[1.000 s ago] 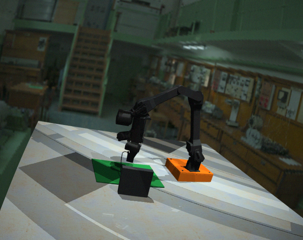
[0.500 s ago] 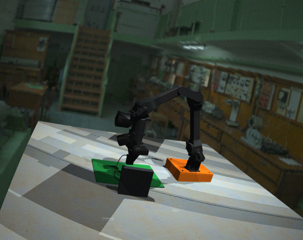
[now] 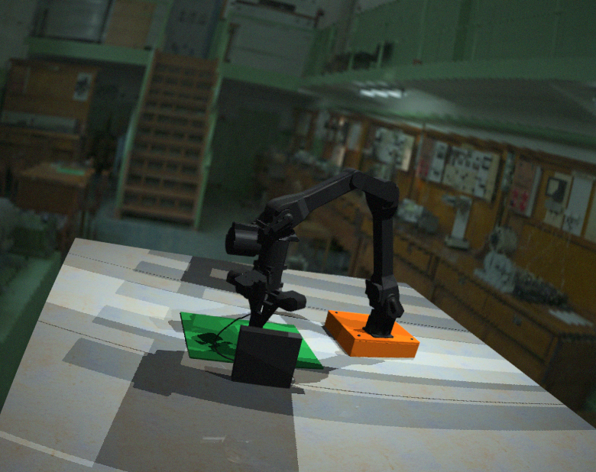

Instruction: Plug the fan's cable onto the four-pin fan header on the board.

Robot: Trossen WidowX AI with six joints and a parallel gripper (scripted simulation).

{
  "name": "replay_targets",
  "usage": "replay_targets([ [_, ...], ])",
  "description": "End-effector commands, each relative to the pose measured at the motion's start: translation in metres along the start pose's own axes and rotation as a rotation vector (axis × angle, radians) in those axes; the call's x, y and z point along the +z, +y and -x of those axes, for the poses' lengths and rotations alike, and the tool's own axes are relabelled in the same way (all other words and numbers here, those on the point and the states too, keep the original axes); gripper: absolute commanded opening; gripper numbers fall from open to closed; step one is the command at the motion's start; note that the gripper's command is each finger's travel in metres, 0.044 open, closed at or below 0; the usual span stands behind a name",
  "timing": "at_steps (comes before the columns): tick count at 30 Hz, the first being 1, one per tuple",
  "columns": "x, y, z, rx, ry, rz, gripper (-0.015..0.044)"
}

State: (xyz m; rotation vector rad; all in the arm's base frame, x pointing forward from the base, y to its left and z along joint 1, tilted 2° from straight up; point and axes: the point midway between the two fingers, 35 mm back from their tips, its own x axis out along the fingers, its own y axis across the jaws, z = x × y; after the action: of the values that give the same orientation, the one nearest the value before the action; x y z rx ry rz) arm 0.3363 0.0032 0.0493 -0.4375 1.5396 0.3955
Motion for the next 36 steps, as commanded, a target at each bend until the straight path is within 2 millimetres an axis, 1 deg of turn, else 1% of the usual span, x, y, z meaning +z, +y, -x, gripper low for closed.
replay_targets([
  [1,0.009,0.008,0.000,0.004,-0.002,0.155,0.0000],
  [6,0.016,0.017,0.000,0.005,-0.003,0.321,0.0000],
  [8,0.017,0.018,0.000,0.005,-0.003,0.343,0.0000],
  [17,0.017,0.018,-0.001,0.005,-0.003,0.343,0.0000],
  [22,0.011,0.016,0.001,0.005,-0.003,0.349,0.0000],
  [32,0.011,0.016,0.001,0.005,-0.003,0.349,0.0000],
  [34,0.011,0.016,-0.006,0.005,-0.003,0.349,0.0000],
  [36,0.011,0.016,-0.019,0.005,-0.003,0.347,0.0000],
])
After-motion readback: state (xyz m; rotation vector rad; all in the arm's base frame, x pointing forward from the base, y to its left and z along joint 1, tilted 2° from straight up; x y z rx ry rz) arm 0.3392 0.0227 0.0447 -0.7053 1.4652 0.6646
